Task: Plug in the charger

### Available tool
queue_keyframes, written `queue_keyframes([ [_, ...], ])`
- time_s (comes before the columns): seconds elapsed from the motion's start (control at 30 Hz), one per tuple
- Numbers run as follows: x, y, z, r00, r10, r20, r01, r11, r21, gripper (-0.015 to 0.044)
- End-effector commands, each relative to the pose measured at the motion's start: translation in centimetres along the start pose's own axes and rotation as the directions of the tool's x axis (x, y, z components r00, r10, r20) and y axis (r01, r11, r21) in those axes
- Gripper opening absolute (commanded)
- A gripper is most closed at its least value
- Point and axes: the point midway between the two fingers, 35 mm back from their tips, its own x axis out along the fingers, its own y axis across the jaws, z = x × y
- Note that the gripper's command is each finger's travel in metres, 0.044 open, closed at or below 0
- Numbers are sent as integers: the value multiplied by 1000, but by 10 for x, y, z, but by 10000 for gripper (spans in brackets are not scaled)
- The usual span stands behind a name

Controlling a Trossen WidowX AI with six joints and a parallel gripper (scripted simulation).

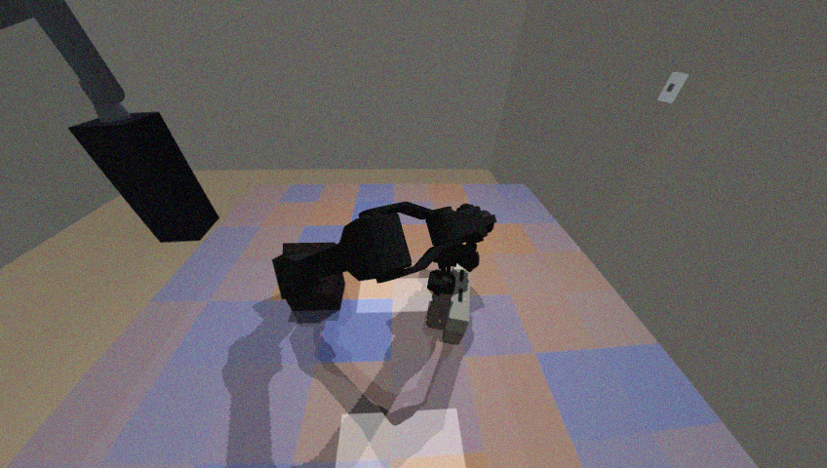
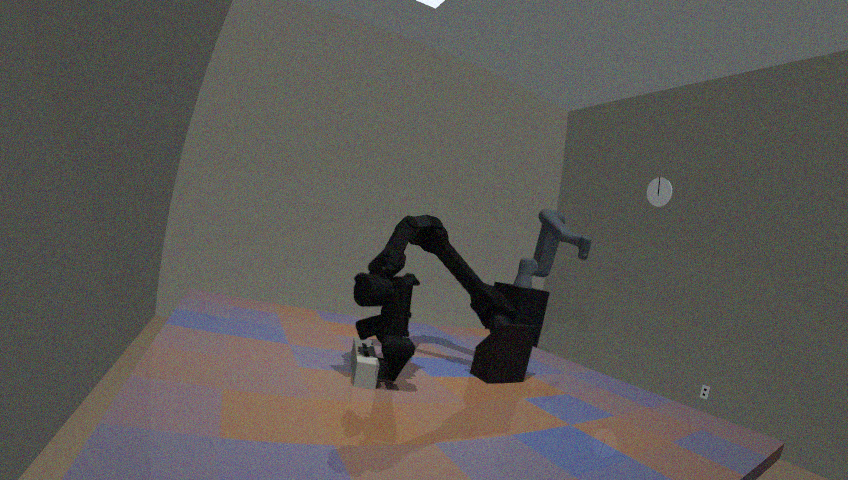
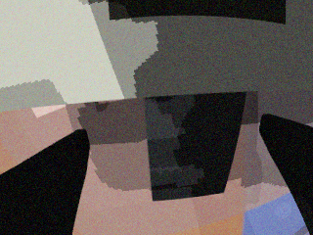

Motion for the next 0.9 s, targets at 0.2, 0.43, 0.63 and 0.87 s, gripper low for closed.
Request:
queue_keyframes([
  [0.2,1,0,-11,1000,-3,1,3,1000,3,440],
  [0.43,1,1,-20,1000,-3,1,3,1000,3,440],
  [0.63,2,1,-27,1000,-3,0,3,1000,2,440],
  [0.87,2,2,-36,1000,-3,0,3,1000,2,440],
])
